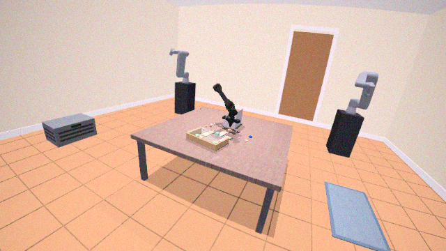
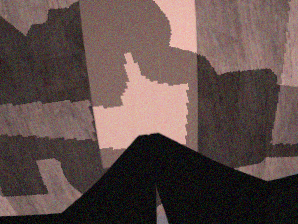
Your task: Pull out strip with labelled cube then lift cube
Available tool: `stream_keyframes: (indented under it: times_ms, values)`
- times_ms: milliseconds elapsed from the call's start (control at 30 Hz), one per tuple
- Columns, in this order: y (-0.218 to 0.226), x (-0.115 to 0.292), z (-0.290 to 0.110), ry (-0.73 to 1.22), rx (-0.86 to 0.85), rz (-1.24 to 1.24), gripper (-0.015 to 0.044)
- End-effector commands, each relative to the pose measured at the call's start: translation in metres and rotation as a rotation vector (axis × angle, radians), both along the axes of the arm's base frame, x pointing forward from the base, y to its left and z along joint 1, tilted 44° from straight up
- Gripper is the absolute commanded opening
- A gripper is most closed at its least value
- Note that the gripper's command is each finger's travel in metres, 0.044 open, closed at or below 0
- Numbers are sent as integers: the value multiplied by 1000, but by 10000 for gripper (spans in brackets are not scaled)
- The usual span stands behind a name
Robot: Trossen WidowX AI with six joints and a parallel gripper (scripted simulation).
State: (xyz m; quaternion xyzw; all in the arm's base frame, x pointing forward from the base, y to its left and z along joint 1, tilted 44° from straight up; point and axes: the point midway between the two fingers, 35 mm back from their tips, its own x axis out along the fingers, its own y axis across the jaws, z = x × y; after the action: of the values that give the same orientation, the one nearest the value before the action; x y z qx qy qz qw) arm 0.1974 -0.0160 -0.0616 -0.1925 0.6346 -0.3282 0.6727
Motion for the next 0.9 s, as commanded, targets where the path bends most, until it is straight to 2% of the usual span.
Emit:
stream_keyframes:
  times_ms: [0, 133, 567, 867]
  values:
    - [6, 0, 7, 1, 4, -10, 0]
    - [1, 21, 8, -124, -1, -142, 105]
    - [-3, 62, 17, -134, -1, -150, 440]
    - [-6, 91, 23, -136, -2, -150, 440]
